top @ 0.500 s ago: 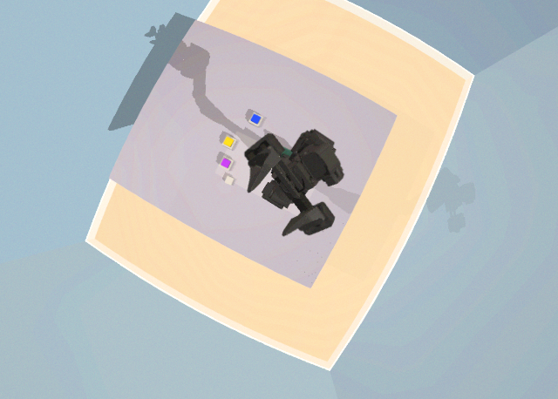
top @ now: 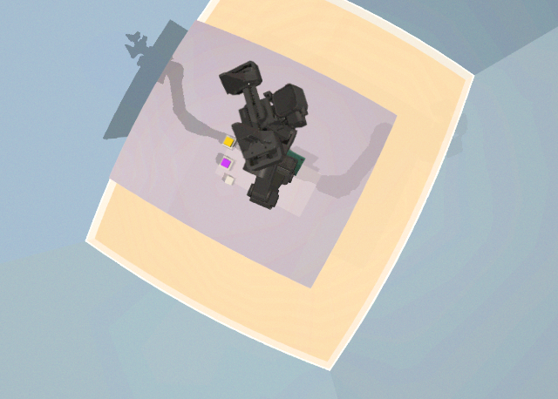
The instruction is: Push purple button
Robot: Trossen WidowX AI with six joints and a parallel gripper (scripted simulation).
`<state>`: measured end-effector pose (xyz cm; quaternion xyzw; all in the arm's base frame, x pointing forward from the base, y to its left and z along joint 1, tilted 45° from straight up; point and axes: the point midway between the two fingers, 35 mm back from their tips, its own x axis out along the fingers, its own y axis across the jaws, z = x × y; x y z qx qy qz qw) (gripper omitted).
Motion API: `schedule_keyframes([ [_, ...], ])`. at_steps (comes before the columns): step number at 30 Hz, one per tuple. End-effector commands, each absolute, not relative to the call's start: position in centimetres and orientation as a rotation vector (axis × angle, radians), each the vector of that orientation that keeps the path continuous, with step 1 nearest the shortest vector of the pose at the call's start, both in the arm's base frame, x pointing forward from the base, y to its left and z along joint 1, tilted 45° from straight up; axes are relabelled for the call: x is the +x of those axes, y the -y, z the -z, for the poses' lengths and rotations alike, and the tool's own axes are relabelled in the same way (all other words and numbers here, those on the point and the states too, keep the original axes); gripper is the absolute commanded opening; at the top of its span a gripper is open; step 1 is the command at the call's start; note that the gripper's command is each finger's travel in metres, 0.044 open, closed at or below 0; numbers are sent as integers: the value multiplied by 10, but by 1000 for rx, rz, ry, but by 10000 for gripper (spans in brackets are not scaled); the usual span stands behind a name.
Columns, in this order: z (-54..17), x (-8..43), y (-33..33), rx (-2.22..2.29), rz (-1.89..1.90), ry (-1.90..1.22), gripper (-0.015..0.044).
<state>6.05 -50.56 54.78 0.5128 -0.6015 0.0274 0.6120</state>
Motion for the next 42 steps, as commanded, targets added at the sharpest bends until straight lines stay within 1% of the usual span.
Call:
schedule_keyframes([
  [1,-503,122,524,1269,211,1242,400],
  [7,-450,186,523,1327,440,1006,400],
  [12,-401,238,505,1342,581,744,400],
  [18,-341,292,464,1315,664,387,400],
  [24,-285,332,405,1251,658,22,400],
  [29,-242,352,345,1174,588,-276,400],
  [33,-212,358,292,1101,494,-503,400],
  [37,-187,356,237,1021,369,-715,400],
  [42,-164,341,169,918,176,-953,400],
])
